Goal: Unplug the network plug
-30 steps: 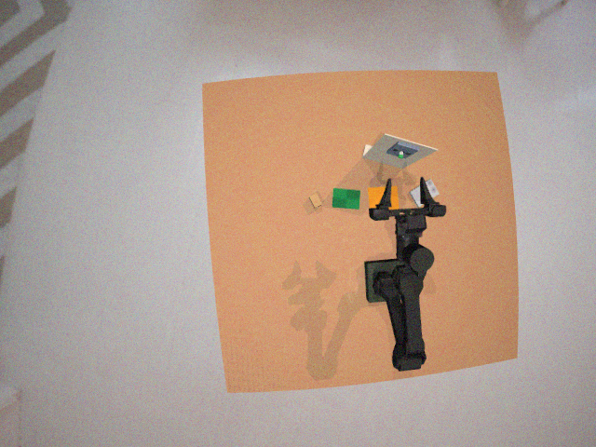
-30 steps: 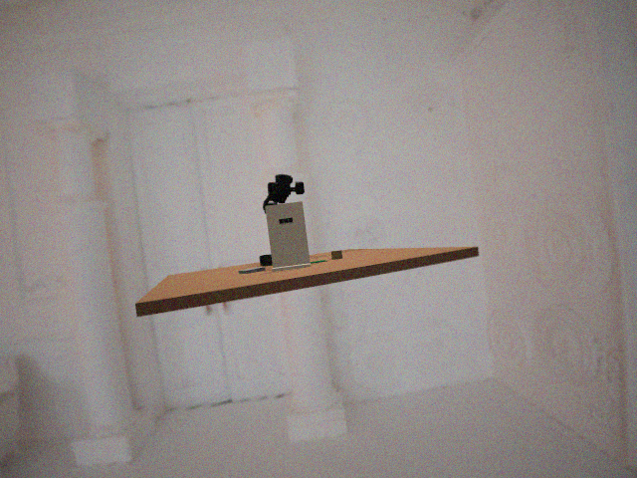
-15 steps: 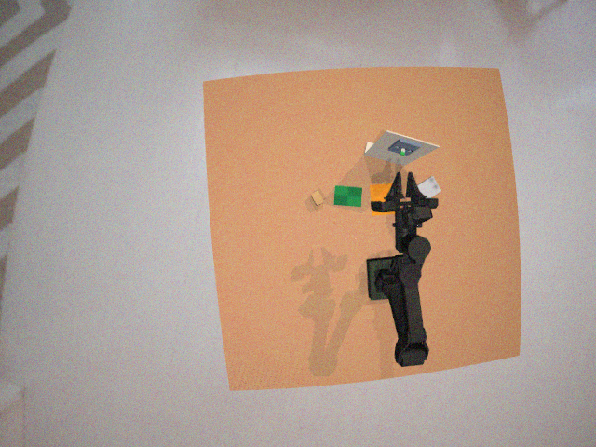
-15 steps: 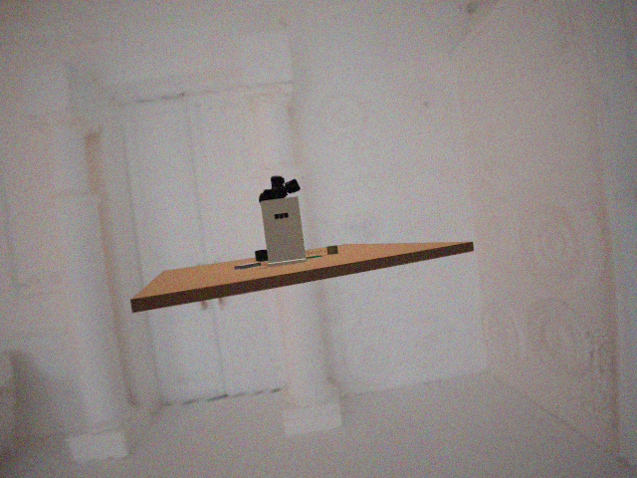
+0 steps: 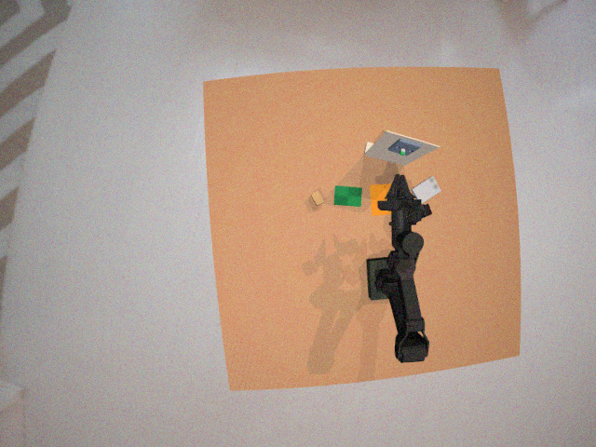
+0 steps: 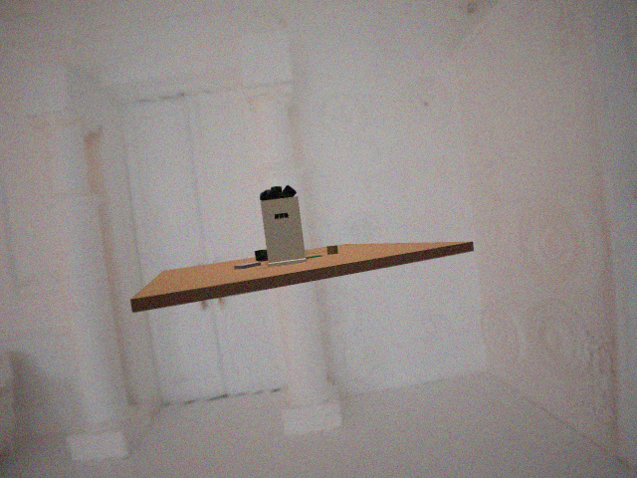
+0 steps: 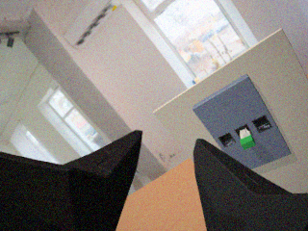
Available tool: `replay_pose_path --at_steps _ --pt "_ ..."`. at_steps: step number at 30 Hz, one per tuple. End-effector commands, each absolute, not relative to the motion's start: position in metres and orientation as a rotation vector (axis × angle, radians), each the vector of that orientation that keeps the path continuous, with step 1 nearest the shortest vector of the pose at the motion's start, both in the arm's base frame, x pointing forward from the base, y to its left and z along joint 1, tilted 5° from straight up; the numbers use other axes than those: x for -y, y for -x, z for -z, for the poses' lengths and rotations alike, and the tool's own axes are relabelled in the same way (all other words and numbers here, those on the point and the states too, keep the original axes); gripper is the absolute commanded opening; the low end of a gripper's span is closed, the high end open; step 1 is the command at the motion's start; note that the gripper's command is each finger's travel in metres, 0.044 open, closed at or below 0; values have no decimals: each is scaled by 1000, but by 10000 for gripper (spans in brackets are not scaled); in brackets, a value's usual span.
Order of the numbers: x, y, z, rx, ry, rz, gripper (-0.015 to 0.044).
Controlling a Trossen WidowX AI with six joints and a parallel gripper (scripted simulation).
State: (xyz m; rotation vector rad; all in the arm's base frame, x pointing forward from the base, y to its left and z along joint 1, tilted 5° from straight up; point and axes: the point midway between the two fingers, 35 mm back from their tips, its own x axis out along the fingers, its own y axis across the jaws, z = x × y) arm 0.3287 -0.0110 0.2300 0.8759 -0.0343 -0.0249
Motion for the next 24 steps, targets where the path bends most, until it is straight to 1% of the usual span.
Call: replay_pose_path --at_steps 1,18,24 --pt "12 -326 -211 21 -1025 30 156" --pt "18 -300 -149 5 -1609 75 156" --pt "18 -299 -147 5 -1632 77 156"
